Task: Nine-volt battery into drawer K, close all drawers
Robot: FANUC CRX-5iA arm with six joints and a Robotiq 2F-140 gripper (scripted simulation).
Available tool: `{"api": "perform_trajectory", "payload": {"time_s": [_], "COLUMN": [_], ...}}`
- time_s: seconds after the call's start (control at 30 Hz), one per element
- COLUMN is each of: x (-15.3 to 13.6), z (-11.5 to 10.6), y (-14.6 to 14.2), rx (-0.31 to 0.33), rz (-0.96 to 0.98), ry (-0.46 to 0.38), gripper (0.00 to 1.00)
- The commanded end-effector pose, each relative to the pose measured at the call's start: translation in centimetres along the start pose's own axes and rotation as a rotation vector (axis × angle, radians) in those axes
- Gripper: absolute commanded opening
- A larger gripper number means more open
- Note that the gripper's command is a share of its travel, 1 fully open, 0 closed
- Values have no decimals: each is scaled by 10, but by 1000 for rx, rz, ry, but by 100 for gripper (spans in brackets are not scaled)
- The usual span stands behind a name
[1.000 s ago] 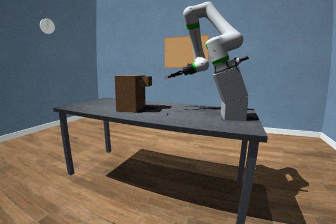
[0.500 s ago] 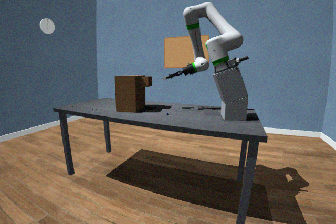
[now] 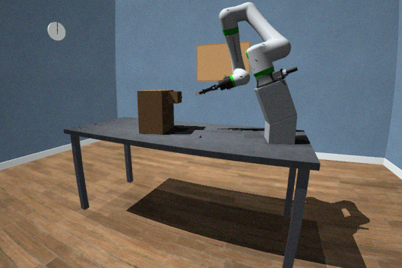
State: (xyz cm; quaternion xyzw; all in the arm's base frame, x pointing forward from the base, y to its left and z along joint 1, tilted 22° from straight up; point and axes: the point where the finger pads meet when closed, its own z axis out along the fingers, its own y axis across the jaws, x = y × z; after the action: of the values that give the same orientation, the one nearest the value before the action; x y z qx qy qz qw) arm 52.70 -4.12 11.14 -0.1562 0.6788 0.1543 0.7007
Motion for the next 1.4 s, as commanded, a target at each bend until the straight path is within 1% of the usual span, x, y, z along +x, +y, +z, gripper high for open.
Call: {"api": "perform_trajectory", "payload": {"time_s": [0.0,0.17,0.4,0.47,0.67,0.8,0.97,1.37], "x": [0,-1,-2,-2,-3,-3,-3,-3], "z": [2,13,35,35,55,63,67,67], "y": [0,0,0,0,0,0,0,0], "rx": [0,0,0,0,0,0,0,0], "rz": [0,0,0,0,0,0,0,0], "ry": [0,0,0,0,0,0,0,0], "gripper": [0,0,0,0,0,0,0,0]}}
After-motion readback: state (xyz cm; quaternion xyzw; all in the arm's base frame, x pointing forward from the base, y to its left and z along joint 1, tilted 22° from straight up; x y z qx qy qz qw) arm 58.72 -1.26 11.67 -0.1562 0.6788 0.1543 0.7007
